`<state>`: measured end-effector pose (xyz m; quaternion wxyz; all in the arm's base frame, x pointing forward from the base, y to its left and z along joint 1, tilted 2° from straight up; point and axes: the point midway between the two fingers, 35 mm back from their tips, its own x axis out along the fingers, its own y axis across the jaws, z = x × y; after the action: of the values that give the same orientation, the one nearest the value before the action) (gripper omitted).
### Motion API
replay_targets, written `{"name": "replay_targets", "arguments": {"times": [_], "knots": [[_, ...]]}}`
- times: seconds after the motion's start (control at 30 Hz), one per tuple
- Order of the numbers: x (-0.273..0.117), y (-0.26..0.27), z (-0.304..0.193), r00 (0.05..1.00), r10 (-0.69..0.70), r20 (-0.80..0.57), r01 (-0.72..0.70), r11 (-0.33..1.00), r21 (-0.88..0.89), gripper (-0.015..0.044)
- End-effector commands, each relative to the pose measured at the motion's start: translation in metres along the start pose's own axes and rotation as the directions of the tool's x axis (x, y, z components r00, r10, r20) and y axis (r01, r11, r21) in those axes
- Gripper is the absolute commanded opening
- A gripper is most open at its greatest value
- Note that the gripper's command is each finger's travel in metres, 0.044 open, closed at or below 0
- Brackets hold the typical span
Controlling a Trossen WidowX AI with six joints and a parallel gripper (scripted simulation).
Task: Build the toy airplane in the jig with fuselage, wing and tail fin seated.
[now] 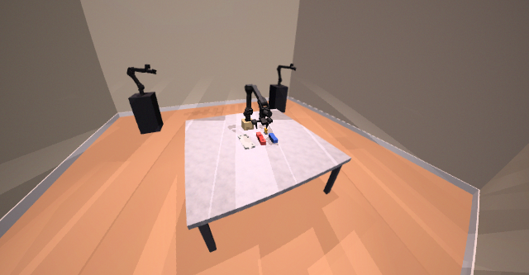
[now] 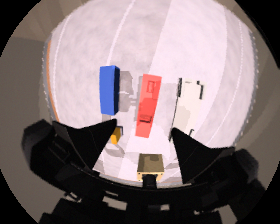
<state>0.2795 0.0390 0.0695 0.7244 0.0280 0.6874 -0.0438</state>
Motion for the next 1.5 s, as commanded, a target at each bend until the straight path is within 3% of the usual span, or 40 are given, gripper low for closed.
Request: {"name": "replay_targets", "arguments": {"times": [0.0, 0.1, 1.47], "knots": [[0.023, -0.002, -0.001, 1.0, -0.007, -0.002, 0.007, 1.0, 0.016, 0.044], [0.049, -0.003, -0.003, 1.0, -0.007, -0.002, 0.007, 1.0, 0.016, 0.044], [0.111, -0.004, -0.004, 1.0, -0.007, -0.003, 0.007, 1.0, 0.016, 0.044]]}}
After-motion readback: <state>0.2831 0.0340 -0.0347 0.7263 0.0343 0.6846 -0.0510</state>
